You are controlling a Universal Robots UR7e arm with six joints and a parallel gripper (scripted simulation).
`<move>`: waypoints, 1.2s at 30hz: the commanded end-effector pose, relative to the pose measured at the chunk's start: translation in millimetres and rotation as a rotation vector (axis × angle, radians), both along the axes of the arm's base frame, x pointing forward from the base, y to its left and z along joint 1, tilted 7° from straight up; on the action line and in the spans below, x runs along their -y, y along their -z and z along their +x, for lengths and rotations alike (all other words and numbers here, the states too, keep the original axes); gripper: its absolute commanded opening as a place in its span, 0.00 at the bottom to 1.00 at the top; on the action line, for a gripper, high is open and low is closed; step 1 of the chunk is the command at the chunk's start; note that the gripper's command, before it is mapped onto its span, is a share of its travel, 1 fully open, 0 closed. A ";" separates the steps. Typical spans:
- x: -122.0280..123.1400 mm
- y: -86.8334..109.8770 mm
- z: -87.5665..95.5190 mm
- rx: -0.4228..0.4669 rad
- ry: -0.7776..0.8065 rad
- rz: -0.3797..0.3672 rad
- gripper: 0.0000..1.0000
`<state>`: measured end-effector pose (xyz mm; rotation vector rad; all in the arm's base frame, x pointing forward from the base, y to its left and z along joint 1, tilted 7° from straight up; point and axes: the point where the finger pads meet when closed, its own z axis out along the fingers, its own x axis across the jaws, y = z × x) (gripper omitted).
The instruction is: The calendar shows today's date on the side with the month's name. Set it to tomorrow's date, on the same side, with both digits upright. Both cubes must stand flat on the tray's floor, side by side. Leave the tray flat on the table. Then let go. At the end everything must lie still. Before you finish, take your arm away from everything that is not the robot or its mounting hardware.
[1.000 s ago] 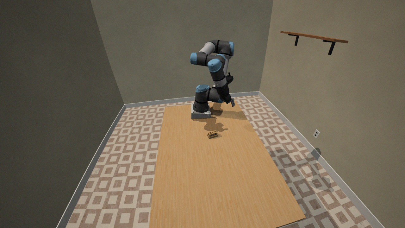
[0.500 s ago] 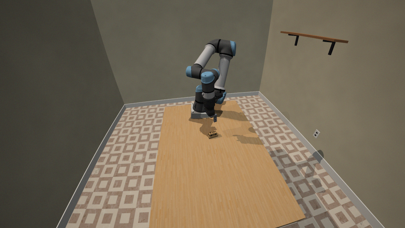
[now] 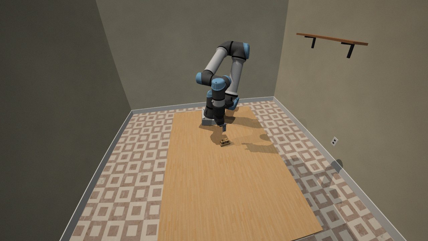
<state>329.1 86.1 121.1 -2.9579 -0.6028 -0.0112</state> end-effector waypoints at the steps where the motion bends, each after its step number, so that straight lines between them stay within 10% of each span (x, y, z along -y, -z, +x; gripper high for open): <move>1: 0.1 -0.3 0.4 0.001 0.000 0.000 1.00; 11: -5.7 46.9 -0.4 0.001 0.000 0.000 1.00; 13: -5.8 47.4 -0.5 0.001 0.000 0.000 0.87; 36: -5.8 47.4 -0.5 0.001 0.000 0.000 0.87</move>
